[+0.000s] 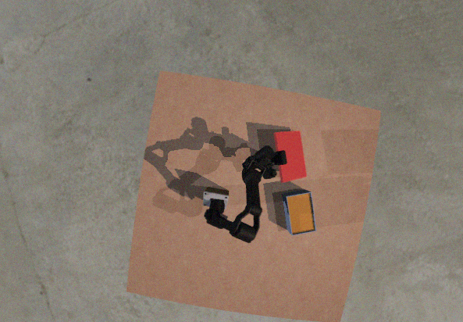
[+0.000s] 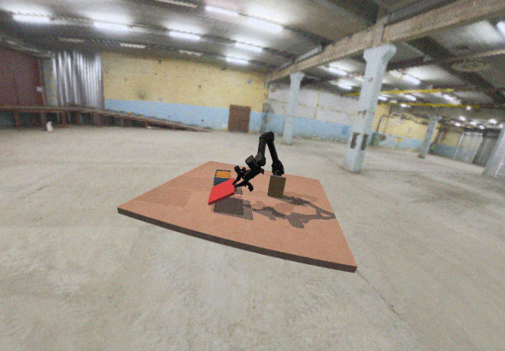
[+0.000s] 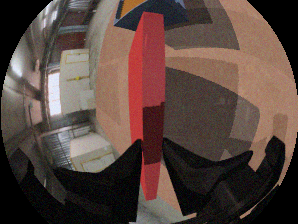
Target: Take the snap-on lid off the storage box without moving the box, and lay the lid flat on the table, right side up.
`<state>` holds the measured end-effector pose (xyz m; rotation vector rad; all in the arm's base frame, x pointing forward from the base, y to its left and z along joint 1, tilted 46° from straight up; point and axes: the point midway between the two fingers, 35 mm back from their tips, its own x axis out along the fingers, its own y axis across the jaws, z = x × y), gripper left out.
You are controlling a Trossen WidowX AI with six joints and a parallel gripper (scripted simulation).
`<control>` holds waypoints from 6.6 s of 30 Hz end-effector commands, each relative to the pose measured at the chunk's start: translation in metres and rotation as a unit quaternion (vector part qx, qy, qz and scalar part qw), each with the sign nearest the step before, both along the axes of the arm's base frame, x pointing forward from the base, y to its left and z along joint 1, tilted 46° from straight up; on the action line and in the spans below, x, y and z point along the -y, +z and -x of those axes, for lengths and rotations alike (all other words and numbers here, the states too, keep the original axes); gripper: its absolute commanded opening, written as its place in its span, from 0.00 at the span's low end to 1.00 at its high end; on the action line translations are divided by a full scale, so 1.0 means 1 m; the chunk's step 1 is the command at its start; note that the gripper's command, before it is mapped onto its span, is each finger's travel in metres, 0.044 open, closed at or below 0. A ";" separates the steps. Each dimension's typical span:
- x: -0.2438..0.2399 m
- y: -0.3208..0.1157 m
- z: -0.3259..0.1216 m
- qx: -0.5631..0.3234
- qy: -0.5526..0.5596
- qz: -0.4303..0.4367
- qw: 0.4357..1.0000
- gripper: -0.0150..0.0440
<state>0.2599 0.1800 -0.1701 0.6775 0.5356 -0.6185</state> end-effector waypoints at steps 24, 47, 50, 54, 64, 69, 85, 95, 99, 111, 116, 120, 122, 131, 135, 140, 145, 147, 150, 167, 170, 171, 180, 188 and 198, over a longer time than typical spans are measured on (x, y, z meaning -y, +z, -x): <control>0.016 -0.015 0.002 -0.001 0.001 0.001 1.000 0.25; 0.029 -0.029 0.003 0.000 0.001 0.002 1.000 0.25; 0.031 -0.030 0.003 0.000 0.001 0.002 1.000 0.25; 0.033 -0.033 0.003 0.000 0.001 0.002 1.000 0.25; 0.039 -0.038 0.004 0.000 0.001 0.002 1.000 0.25; 0.041 -0.041 0.004 0.000 0.001 0.002 1.000 0.25; 0.038 -0.042 0.001 0.001 0.002 0.001 1.000 0.39; 0.038 -0.042 0.002 0.000 0.001 0.002 1.000 0.76; 0.039 -0.040 0.009 0.000 0.001 0.002 1.000 0.94; 0.042 -0.035 0.033 -0.001 0.001 0.001 1.000 1.00; 0.043 -0.033 0.043 -0.002 0.001 0.001 1.000 1.00; 0.044 -0.031 0.051 -0.002 0.001 0.001 1.000 1.00; 0.045 -0.030 0.055 -0.002 0.001 0.001 1.000 1.00; 0.046 -0.027 0.069 -0.003 0.001 0.001 1.000 1.00; 0.037 -0.022 0.066 -0.003 0.001 0.001 1.000 1.00; 0.031 -0.015 0.069 -0.003 0.001 0.001 1.000 1.00; 0.024 -0.007 0.072 -0.003 0.001 0.001 1.000 1.00; 0.022 -0.004 0.073 -0.004 0.001 0.001 1.000 1.00; 0.018 0.000 0.075 -0.004 0.001 0.000 1.000 1.00; -0.003 0.025 0.084 -0.004 0.001 0.000 1.000 1.00; -0.006 0.030 0.086 -0.005 0.001 0.000 1.000 1.00; -0.008 0.031 0.087 -0.005 0.001 0.000 1.000 1.00; -0.007 0.032 0.086 -0.005 0.001 0.000 1.000 1.00; -0.007 0.032 0.086 -0.005 0.001 0.000 1.000 1.00; -0.007 0.032 0.086 -0.005 0.001 0.000 1.000 1.00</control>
